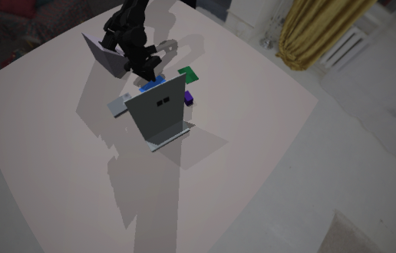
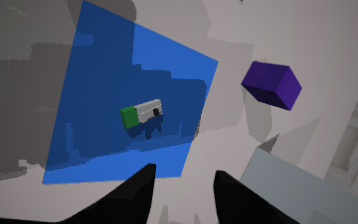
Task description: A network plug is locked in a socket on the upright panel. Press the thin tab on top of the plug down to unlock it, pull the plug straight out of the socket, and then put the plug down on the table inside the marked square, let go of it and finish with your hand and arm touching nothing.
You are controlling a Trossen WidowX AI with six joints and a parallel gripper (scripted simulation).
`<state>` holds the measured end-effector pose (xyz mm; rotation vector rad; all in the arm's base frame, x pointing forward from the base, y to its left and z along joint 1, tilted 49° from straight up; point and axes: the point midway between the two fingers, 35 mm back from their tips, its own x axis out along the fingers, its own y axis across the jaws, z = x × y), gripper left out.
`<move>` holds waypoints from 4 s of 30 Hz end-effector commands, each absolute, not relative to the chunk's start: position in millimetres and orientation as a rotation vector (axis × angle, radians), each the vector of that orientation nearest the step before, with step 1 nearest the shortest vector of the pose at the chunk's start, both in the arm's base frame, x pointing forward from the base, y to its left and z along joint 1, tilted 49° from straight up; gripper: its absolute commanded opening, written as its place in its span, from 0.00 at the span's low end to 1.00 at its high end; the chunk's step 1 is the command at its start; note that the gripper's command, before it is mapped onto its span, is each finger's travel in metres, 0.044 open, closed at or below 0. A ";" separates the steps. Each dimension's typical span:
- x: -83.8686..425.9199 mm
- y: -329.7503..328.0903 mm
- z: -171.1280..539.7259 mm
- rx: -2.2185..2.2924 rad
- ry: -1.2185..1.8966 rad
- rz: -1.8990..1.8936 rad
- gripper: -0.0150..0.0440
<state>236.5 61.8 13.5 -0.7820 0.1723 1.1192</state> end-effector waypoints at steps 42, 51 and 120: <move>235.9 34.4 44.2 -0.777 0.153 1.114 0.52; 234.5 29.5 52.0 -0.774 0.148 1.109 0.52; 243.0 -50.6 125.2 -0.773 0.148 1.105 1.00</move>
